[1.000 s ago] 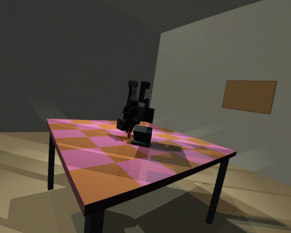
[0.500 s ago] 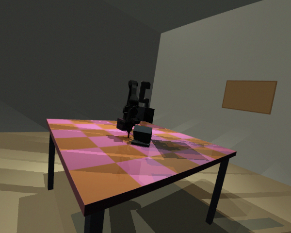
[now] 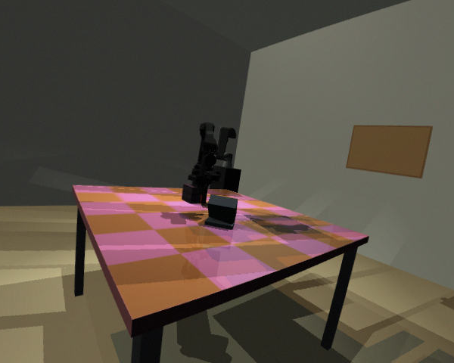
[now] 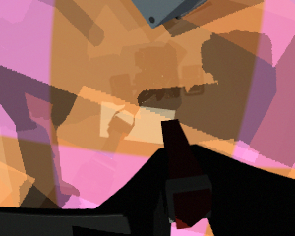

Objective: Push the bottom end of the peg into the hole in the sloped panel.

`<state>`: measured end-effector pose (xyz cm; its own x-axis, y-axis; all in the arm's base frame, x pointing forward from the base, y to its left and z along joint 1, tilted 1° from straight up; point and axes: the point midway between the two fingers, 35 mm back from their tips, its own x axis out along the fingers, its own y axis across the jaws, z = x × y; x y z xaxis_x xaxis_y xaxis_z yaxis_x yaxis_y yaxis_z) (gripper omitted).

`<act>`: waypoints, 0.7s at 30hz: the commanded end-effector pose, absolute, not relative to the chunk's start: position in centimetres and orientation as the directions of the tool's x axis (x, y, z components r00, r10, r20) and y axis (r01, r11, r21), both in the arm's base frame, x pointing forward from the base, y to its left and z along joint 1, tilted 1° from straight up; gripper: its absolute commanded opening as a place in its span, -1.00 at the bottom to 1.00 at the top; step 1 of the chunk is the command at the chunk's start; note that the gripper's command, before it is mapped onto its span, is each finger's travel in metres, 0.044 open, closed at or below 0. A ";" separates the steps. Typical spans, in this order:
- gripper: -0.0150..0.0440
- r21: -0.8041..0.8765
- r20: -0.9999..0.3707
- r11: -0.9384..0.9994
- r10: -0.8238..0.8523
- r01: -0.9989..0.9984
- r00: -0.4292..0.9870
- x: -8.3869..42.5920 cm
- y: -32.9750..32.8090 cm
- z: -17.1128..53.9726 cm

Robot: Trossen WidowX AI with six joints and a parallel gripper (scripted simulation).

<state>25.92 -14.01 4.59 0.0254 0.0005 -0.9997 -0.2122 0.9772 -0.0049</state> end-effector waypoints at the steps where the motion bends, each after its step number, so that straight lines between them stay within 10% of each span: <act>1: -0.49 -0.005 -0.999 0.976 0.003 -0.216 0.034 25.9 -14.0 5.8; 21: -0.49 -0.087 -0.996 0.989 -0.083 -0.119 0.042 26.7 -13.1 5.9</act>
